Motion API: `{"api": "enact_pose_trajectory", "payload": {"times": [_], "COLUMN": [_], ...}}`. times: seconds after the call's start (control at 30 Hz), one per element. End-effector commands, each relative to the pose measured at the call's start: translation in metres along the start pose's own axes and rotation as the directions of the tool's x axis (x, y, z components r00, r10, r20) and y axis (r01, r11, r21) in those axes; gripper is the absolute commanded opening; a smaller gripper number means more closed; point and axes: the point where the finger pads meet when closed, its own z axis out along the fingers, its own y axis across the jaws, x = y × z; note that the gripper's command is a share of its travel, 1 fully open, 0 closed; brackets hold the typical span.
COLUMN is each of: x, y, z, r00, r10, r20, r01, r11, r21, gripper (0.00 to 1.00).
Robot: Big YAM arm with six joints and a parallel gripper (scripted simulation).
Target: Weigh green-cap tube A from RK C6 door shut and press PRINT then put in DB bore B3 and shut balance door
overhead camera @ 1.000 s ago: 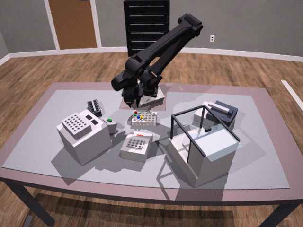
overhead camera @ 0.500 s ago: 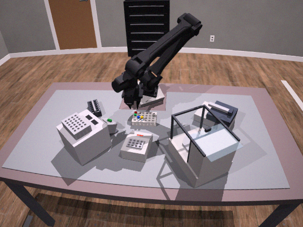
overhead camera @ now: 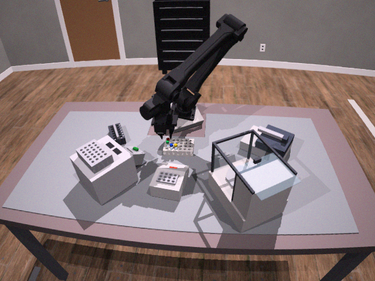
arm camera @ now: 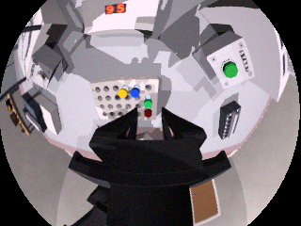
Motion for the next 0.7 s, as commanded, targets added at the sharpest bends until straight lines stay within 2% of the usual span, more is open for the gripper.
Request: {"api": "enact_pose_trajectory", "payload": {"times": [0.0, 0.13, 0.17, 0.67], "x": [-0.0012, -0.0012, -0.0108, -0.0108], "y": [0.0005, 0.0007, -0.0029, -0.0028], "z": [0.0081, 0.0113, 0.0014, 0.0014], "r00": [1.0, 1.0, 1.0, 1.0], "r10": [0.011, 0.011, 0.001, 0.001], "r20": [-0.005, -0.004, 0.018, 0.018], "r01": [-0.011, -0.011, -0.001, -0.001], "r11": [1.0, 1.0, 1.0, 1.0], "r21": [-0.001, -0.001, 0.013, 0.013], "gripper": [0.36, 0.36, 0.36, 0.36]}}
